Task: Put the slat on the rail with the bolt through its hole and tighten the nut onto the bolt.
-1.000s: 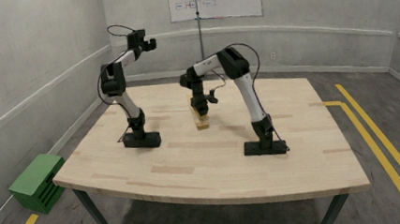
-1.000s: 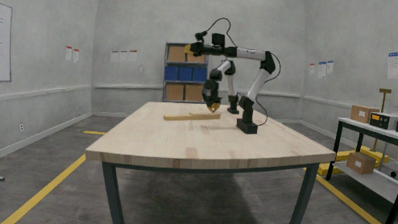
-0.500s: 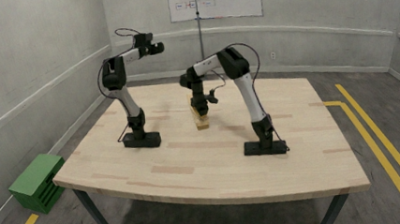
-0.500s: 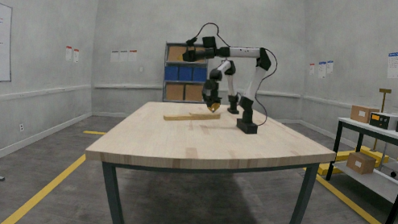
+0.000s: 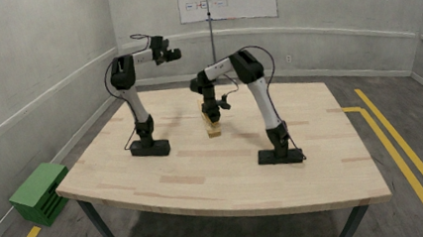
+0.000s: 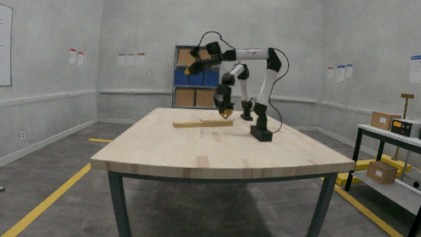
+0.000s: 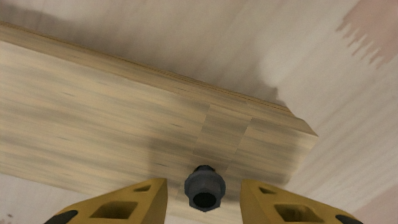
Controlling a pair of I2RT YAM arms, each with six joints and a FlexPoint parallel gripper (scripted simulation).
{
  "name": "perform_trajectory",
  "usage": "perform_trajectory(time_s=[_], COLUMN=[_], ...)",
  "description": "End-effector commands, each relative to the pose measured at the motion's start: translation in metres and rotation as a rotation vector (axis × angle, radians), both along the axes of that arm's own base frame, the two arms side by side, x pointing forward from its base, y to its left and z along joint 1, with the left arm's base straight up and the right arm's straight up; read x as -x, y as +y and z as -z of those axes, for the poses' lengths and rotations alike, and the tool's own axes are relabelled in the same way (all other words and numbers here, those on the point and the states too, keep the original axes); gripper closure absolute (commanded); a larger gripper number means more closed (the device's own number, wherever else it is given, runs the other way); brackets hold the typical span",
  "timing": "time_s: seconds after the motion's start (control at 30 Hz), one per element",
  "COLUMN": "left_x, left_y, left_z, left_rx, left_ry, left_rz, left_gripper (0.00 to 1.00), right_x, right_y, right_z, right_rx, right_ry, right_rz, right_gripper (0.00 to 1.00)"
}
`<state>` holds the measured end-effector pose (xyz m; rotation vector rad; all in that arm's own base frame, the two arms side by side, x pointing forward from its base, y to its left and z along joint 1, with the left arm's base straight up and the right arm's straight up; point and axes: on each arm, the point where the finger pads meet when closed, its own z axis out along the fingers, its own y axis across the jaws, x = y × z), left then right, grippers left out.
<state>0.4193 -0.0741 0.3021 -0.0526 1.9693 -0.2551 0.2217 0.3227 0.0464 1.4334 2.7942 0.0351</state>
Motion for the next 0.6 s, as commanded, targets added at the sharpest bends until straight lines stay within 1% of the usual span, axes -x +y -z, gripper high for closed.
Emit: perform_trajectory(time_s=[0.0, 0.07, 0.57], left_x=[-0.002, -0.002, 0.0], left_y=[-0.014, -0.014, -0.061], left_z=[0.005, 0.005, 0.063], left_rx=[0.045, 0.045, 0.109], left_ry=[0.058, 0.058, 0.311], left_rz=[0.013, 0.013, 0.04], left_gripper=[0.0, 0.0, 0.0], right_x=[-0.001, -0.001, -0.001], right_y=[0.003, 0.003, 0.003], right_z=[-0.005, -0.005, -0.005], right_rx=[-0.013, -0.013, -0.013], right_ry=[-0.011, -0.011, -0.011], right_rz=[-0.003, -0.003, -0.003], right_gripper=[0.64, 0.64, 0.64])
